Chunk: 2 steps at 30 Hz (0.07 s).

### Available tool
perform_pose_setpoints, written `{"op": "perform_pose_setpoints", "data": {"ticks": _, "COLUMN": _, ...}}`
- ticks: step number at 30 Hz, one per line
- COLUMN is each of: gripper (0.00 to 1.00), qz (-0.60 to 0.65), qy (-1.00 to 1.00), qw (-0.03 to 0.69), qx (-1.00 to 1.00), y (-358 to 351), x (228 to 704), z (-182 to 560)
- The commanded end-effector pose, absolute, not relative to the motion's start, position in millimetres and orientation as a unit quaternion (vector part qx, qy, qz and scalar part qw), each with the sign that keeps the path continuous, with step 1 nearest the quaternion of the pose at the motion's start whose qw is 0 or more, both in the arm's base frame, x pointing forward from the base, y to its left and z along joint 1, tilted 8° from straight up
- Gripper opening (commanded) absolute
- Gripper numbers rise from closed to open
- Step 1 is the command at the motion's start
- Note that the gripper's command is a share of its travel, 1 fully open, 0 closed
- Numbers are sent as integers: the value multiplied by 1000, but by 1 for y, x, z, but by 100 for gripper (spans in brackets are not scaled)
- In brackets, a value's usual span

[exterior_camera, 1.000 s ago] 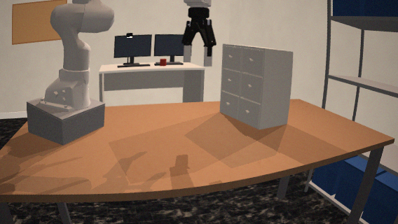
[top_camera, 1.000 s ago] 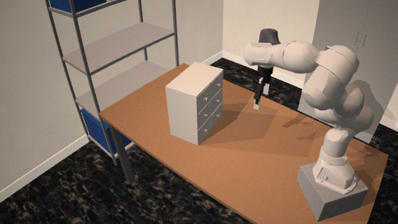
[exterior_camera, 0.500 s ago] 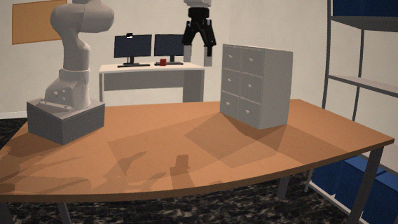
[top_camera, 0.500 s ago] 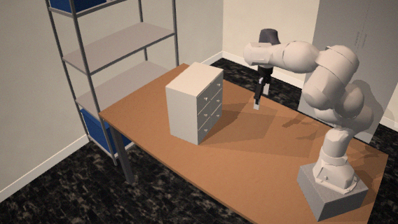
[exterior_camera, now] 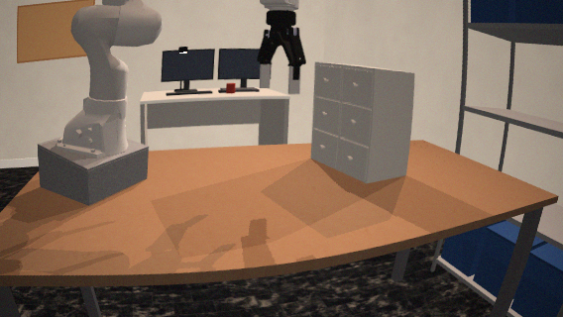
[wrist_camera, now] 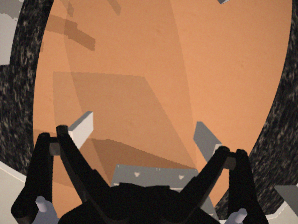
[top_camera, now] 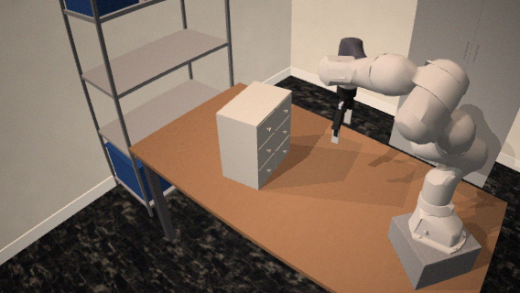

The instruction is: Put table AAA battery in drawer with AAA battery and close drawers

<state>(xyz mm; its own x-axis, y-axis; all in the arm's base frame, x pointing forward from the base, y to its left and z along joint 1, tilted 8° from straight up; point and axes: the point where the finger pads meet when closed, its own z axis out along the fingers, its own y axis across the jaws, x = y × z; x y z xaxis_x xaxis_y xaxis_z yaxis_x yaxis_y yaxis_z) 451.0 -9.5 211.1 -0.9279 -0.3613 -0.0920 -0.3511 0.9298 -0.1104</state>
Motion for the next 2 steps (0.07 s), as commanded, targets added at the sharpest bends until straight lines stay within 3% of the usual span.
{"op": "perform_pose_setpoints", "data": {"ticks": 1, "gripper": 100, "qz": -46, "qy": 981, "qw": 56, "qx": -182, "y": -9, "x": 451, "z": 211}}
{"op": "perform_pose_setpoints", "data": {"ticks": 2, "gripper": 100, "qz": -46, "qy": 981, "qw": 56, "qx": -182, "y": -9, "x": 451, "z": 211}}
